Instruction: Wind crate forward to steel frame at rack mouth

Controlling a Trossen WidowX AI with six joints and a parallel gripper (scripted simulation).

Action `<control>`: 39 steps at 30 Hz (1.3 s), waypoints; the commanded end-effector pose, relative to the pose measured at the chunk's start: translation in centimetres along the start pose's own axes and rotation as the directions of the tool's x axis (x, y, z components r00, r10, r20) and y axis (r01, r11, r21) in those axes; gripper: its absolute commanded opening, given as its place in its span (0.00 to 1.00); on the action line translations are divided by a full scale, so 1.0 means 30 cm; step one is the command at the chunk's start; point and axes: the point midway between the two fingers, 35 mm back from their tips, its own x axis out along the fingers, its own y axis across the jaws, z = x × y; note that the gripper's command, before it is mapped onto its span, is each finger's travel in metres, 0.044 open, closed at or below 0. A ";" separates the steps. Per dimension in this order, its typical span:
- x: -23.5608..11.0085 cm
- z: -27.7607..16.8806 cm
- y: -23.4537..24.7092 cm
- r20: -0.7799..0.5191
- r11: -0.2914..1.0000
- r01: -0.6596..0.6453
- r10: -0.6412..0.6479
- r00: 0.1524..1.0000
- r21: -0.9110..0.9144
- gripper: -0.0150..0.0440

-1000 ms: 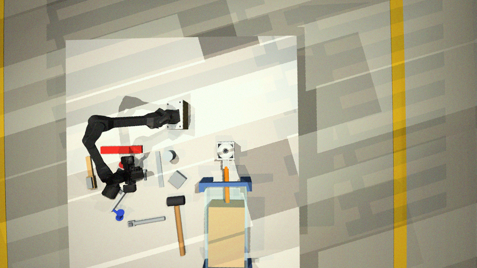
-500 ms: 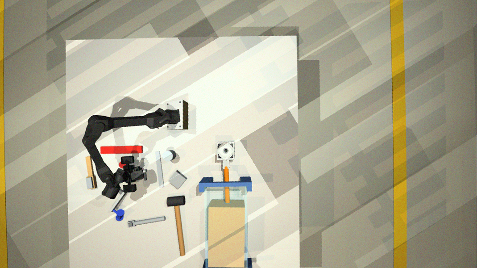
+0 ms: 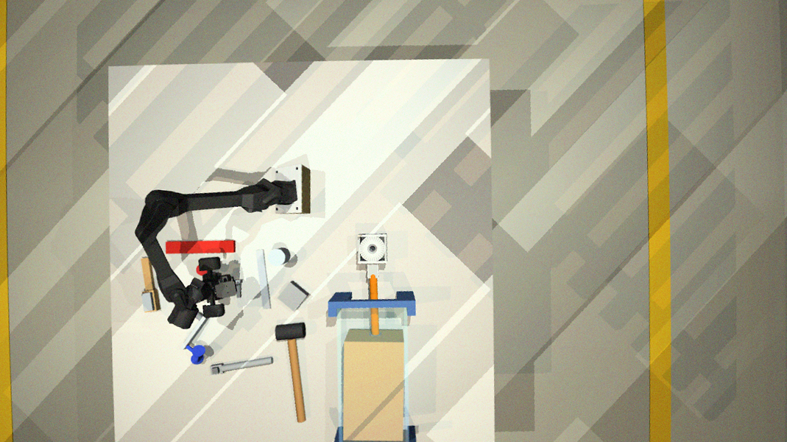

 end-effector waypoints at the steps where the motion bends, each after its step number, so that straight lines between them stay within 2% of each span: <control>1: -0.099 0.004 -0.030 0.011 1.000 0.013 -0.013 1.000 0.006 0.25; 6: -0.353 0.006 -0.032 0.019 1.000 0.010 -0.010 1.000 0.004 0.25; 11: -0.492 0.001 -0.002 0.011 1.000 0.008 -0.008 1.000 0.001 0.25; 27: -0.488 0.010 -0.003 0.017 1.000 0.005 -0.005 1.000 0.001 0.25; 39: -0.523 0.290 -0.112 0.118 0.996 0.047 -0.055 0.991 0.070 0.25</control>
